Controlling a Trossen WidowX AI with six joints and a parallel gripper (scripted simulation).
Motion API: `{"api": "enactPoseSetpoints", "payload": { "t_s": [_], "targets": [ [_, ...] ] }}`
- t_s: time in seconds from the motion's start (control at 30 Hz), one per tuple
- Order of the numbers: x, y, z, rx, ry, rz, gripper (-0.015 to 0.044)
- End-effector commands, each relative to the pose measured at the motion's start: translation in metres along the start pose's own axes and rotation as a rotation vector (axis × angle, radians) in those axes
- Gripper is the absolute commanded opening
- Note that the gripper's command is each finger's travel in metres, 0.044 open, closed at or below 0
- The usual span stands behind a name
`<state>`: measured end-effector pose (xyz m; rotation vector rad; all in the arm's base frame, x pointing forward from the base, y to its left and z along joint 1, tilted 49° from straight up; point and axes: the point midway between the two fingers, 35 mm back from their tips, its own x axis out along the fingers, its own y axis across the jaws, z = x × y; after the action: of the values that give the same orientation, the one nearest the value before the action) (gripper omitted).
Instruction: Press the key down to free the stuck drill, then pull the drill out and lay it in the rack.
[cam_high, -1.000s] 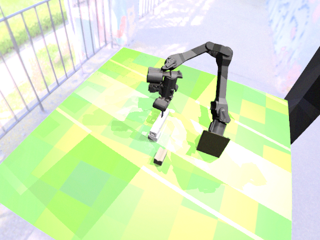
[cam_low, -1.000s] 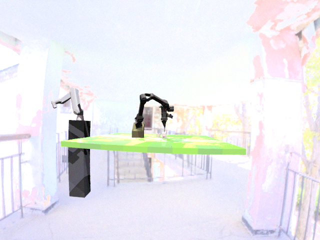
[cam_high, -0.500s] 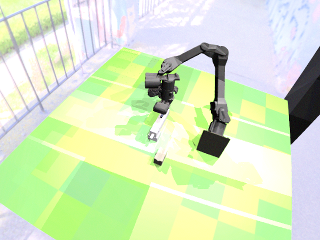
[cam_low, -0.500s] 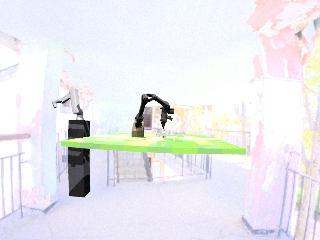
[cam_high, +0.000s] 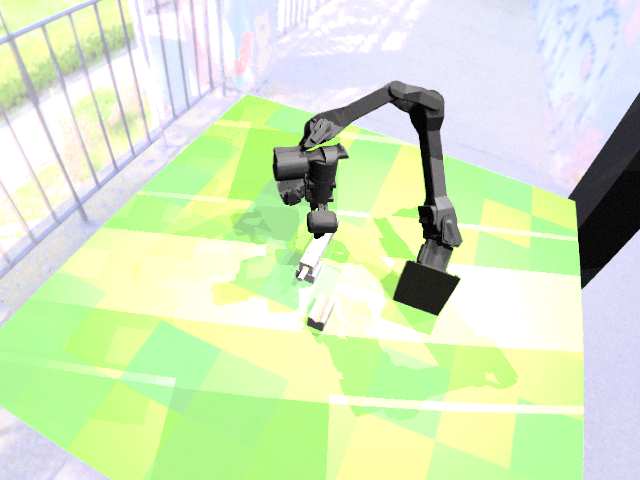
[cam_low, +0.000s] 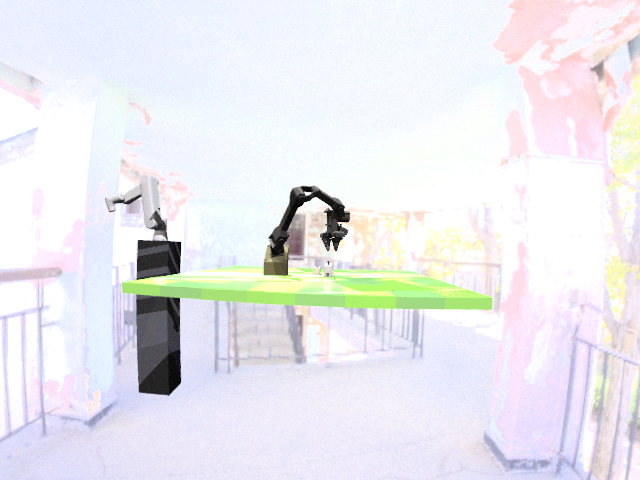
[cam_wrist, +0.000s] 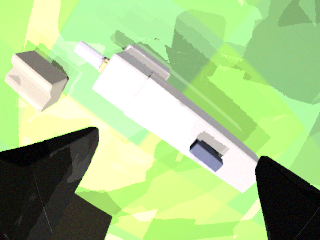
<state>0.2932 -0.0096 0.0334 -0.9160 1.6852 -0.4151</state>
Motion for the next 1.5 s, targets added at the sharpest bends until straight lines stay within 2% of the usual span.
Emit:
{"api": "enactPoseSetpoints", "payload": {
  "t_s": [0.0, 0.17, 0.27, 0.87, 1.47],
  "targets": [
    [0.022, 0.040, 0.018, -0.404, 0.002, 0.002, 0.0440],
    [0.056, 0.089, 0.036, -0.922, 0.007, 0.013, 0.0440],
    [0.067, 0.103, 0.039, -1.072, 0.007, 0.017, 0.0440],
    [0.069, 0.103, 0.039, -1.072, 0.007, 0.017, 0.0440],
    [0.097, 0.096, 0.036, -1.073, 0.007, 0.017, 0.0440]
  ]
}}
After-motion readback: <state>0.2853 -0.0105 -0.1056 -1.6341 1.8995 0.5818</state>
